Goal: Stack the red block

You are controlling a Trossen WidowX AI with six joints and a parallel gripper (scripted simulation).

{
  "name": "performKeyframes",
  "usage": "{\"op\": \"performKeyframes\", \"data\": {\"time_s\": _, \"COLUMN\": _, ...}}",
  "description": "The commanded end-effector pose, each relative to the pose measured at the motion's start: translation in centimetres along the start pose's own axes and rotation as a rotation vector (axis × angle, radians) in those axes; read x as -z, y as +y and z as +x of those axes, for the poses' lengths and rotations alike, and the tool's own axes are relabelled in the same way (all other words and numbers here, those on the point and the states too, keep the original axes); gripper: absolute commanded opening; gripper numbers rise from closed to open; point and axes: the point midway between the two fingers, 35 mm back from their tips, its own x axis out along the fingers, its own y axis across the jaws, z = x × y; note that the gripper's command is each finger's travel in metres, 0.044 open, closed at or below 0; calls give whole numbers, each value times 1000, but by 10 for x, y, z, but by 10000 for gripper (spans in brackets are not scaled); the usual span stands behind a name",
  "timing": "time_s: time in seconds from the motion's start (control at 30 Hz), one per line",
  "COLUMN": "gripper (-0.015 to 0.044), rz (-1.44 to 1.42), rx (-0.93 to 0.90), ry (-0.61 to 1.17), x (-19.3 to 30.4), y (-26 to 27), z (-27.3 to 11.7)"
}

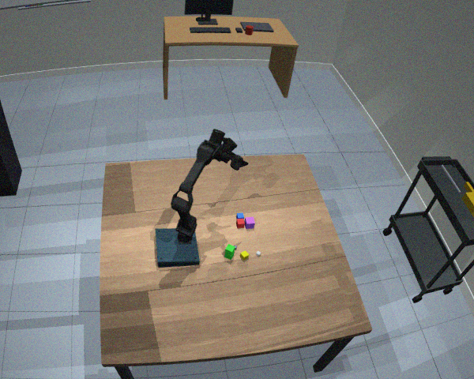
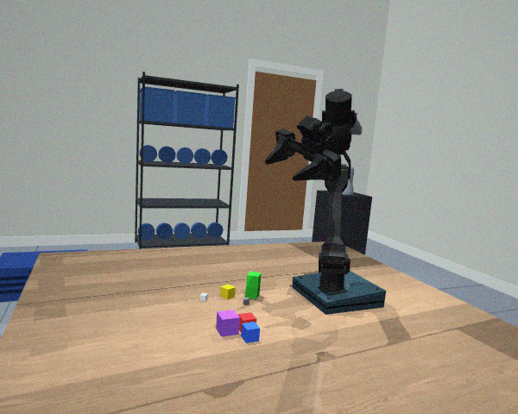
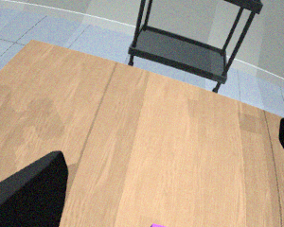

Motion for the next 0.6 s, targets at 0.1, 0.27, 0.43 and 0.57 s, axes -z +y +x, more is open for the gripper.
{"op": "performKeyframes", "data": {"time_s": 0.1, "gripper": 440, "rz": 19, "rx": -29, "ry": 265, "x": 52, "y": 21, "z": 66}}
{"op": "performKeyframes", "data": {"time_s": 0.27, "gripper": 440, "rz": 71, "rx": -43, "ry": 462, "x": 97, "y": 23, "z": 104}}
{"op": "performKeyframes", "data": {"time_s": 0.43, "gripper": 440, "rz": 157, "rx": -55, "ry": 662, "x": 146, "y": 19, "z": 133}}
{"op": "performKeyframes", "data": {"time_s": 0.57, "gripper": 440, "rz": 252, "rx": -63, "ry": 823, "x": 186, "y": 13, "z": 149}}
